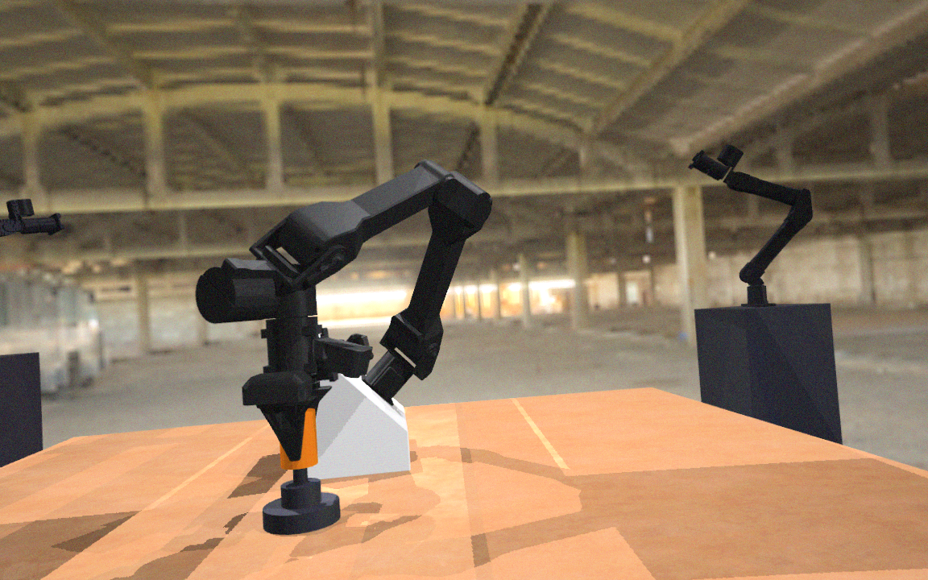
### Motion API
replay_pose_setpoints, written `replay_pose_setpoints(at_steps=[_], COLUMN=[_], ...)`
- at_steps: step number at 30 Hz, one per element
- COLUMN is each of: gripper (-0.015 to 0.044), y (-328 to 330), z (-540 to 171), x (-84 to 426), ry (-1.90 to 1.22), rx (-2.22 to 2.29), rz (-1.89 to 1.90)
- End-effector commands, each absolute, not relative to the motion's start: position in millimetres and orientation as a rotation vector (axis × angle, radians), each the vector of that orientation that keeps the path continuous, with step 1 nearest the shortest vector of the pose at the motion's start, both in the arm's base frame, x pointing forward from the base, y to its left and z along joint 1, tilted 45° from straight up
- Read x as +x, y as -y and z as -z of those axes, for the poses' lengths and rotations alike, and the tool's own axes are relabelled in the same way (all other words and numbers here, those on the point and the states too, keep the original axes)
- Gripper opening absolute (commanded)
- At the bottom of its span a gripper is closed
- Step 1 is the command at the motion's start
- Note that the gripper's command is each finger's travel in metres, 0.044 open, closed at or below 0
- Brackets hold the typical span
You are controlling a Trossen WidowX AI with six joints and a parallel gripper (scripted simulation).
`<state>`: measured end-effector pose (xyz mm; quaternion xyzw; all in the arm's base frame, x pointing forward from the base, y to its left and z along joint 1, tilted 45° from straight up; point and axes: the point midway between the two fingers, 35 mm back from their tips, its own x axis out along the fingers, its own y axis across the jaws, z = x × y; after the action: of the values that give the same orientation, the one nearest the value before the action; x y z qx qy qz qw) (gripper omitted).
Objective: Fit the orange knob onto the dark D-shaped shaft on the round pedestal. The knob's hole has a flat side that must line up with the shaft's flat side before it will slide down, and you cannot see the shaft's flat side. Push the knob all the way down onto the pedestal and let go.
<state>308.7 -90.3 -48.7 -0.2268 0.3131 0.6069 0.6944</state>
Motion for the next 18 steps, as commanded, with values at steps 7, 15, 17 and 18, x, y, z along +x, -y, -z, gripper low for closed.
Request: replay_pose_setpoints(at_steps=[7,15,17,18], gripper=[0.0,0.0,0.0,0.0], y=[90.3,89.5,89.3,89.2], z=[48.9,49.6,49.5,49.4], x=[311.0,309.9,309.2,308.8], ry=[-0.653,-0.653,-0.653,-0.653], rx=[-0.571,-0.571,-0.571,-0.571], rz=[-1.381,-1.381,-1.381,-1.381])
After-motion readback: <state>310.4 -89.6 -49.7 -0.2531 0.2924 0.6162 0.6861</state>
